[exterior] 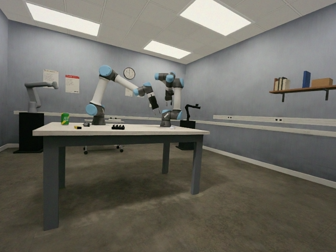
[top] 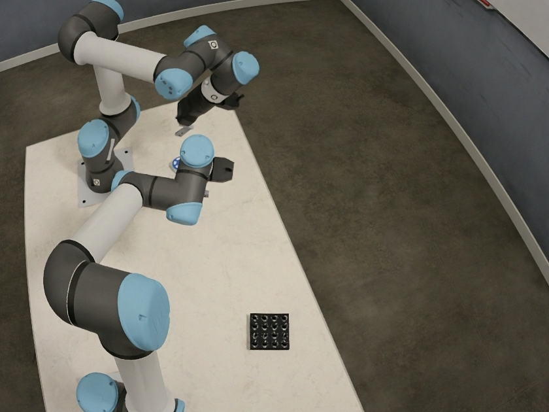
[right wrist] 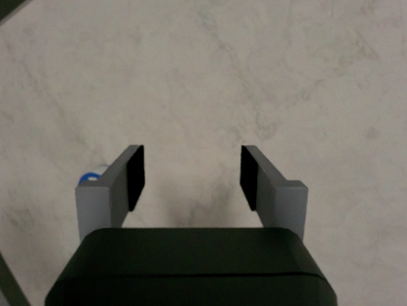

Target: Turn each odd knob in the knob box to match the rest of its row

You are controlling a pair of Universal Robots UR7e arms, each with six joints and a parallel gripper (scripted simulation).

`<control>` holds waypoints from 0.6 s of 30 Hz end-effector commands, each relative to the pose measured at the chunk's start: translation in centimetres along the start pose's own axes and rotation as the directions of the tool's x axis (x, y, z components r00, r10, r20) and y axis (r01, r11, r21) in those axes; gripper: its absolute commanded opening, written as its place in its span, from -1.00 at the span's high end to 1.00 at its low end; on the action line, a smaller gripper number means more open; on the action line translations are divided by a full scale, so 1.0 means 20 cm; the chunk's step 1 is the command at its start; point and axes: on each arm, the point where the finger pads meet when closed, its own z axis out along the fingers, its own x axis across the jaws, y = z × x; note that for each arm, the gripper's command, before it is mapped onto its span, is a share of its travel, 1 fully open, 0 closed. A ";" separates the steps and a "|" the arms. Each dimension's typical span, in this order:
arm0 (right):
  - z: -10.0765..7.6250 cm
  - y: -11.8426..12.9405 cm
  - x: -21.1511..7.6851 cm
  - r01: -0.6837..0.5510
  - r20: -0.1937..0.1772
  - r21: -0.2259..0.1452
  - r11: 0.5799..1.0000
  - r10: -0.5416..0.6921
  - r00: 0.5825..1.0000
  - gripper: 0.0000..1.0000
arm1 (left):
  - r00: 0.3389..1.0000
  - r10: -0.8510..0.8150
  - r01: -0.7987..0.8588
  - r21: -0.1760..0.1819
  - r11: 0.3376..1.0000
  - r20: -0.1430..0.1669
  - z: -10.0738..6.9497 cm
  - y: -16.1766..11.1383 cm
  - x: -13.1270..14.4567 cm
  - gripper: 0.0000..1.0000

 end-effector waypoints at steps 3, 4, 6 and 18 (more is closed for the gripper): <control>0.00 0.00 0.00 0.000 0.002 0.000 1.000 0.000 1.000 -1.00 | 0.983 -0.173 0.174 0.004 0.985 -0.059 0.02 -0.08 -0.13 -1.00; 0.00 0.00 0.00 0.000 0.002 0.000 1.000 0.000 1.000 -1.00 | 0.978 -0.199 0.200 0.002 0.980 -0.068 0.02 -0.09 -0.15 -1.00; 0.00 0.00 0.00 0.000 0.002 0.000 1.000 0.000 1.000 -1.00 | 0.964 -0.253 0.254 -0.003 0.967 -0.086 0.03 -0.11 -0.19 -1.00; 0.00 0.00 0.00 0.000 0.002 0.000 1.000 0.000 1.000 -1.00 | 0.819 -0.545 0.544 -0.058 0.837 -0.178 0.09 -0.22 -0.43 -1.00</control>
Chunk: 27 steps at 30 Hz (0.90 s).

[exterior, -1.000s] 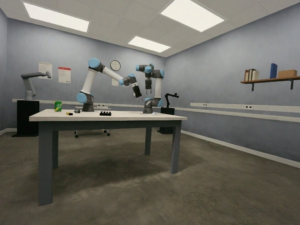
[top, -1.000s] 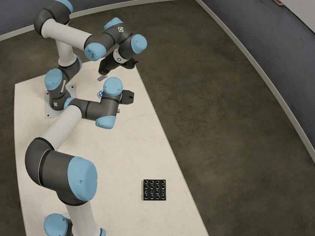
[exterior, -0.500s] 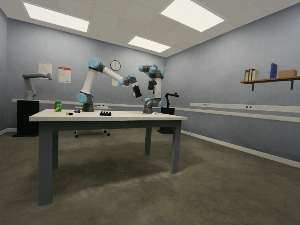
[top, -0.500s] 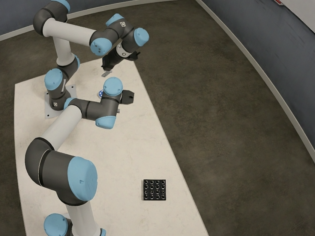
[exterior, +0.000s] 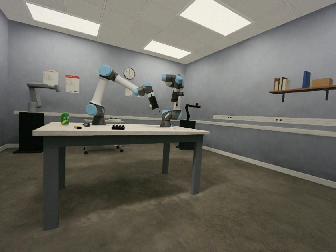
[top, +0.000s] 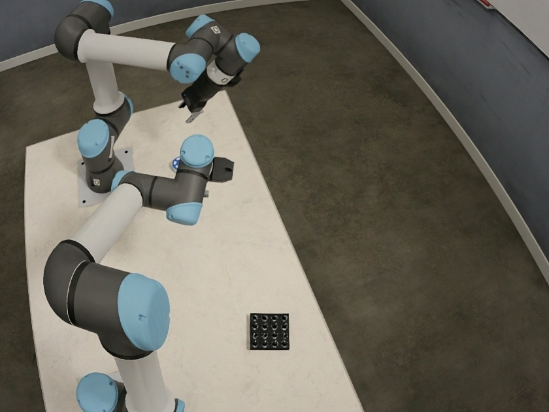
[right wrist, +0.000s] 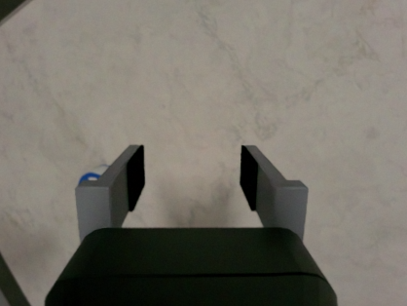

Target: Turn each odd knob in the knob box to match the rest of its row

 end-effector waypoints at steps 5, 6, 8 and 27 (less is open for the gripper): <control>0.00 0.00 0.00 0.000 0.002 0.000 1.000 0.000 1.000 -1.00 | 0.946 -0.309 0.308 -0.023 0.951 -0.095 0.03 -0.18 -0.19 -1.00; 0.00 0.00 0.00 0.000 0.002 0.000 1.000 0.000 1.000 -1.00 | 0.933 -0.346 0.344 -0.030 0.938 -0.105 0.04 -0.20 -0.21 -1.00; 0.00 0.00 0.00 0.000 0.002 0.000 1.000 0.000 1.000 -1.00 | 0.899 -0.420 0.417 -0.047 0.908 -0.124 0.05 -0.24 -0.26 -1.00; 0.00 0.00 0.00 0.000 0.002 0.000 1.000 0.000 1.000 -1.00 | 0.543 -0.819 0.795 -0.199 0.573 -0.187 0.18 -0.44 -0.63 -1.00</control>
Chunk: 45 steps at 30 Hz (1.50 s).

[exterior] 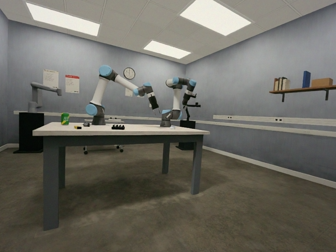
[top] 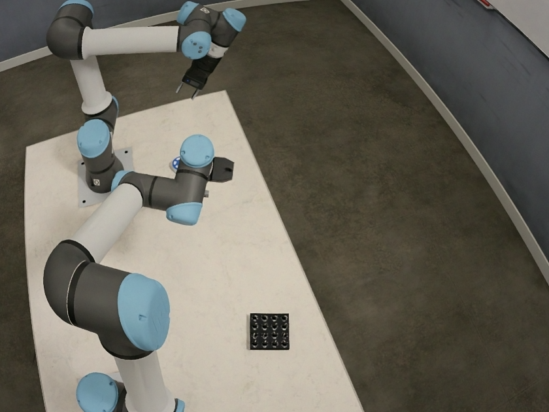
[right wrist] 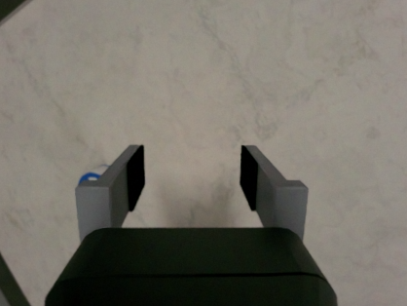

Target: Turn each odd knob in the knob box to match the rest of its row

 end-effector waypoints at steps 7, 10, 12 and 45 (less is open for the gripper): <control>0.00 0.00 0.00 0.000 0.002 0.000 1.000 0.000 1.000 -1.00 | 0.915 -0.395 0.390 -0.069 0.918 -0.083 0.05 -0.29 -0.13 -1.00; 0.00 0.00 0.00 0.000 0.002 0.000 1.000 0.000 1.000 -1.00 | 0.870 -0.484 0.476 -0.093 0.874 -0.093 0.07 -0.36 -0.17 -1.00; 0.00 0.00 0.00 0.000 0.002 0.000 1.000 0.000 1.000 -1.00 | 0.822 -0.562 0.551 -0.117 0.826 -0.098 0.09 -0.42 -0.22 -1.00; 0.00 0.00 0.00 0.000 0.002 0.000 1.000 0.000 1.000 -1.00 | -0.036 -0.999 0.936 -0.350 -0.046 0.036 0.36 -0.90 -0.76 -1.00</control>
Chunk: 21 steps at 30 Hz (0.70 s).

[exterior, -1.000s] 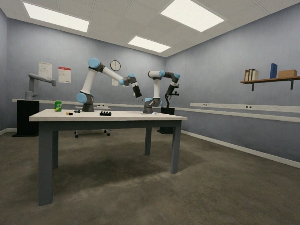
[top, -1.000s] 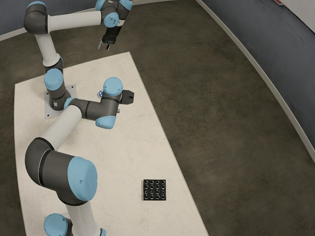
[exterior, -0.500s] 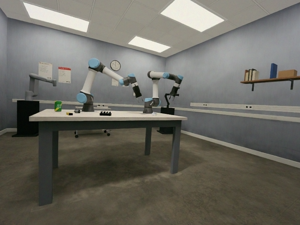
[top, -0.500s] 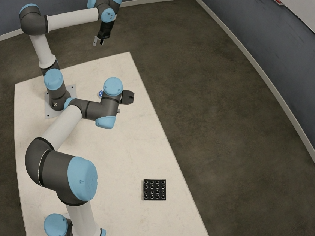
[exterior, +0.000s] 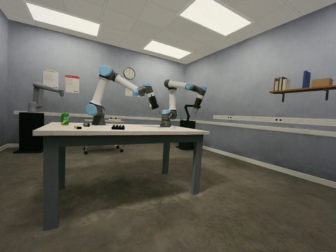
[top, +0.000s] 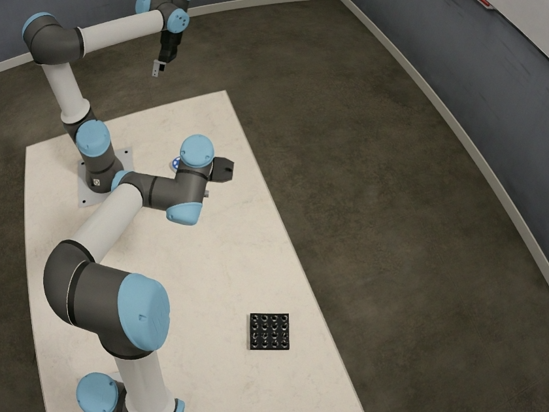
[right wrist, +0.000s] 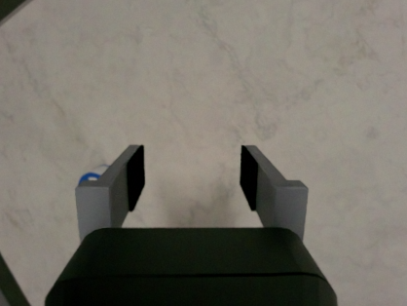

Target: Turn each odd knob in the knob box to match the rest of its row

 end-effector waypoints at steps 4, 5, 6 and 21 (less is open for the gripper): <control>0.00 0.00 0.00 0.000 0.002 0.000 1.000 0.000 1.000 -1.00 | 0.939 -0.342 0.340 -0.068 0.938 -0.028 0.03 -0.24 0.09 -1.00; 0.00 0.00 0.00 0.000 0.002 0.000 1.000 0.000 1.000 -1.00 | 0.921 -0.388 0.385 -0.078 0.920 -0.027 0.04 -0.27 0.10 -1.00; 0.00 0.00 0.00 0.000 0.002 0.000 1.000 0.000 1.000 -1.00 | 0.921 -0.388 0.385 -0.078 0.920 -0.027 0.04 -0.27 0.10 -1.00; 0.00 0.00 0.00 0.000 0.002 0.000 1.000 0.000 1.000 -1.00 | 0.651 -0.759 0.750 -0.162 0.641 0.010 0.11 -0.61 0.15 -1.00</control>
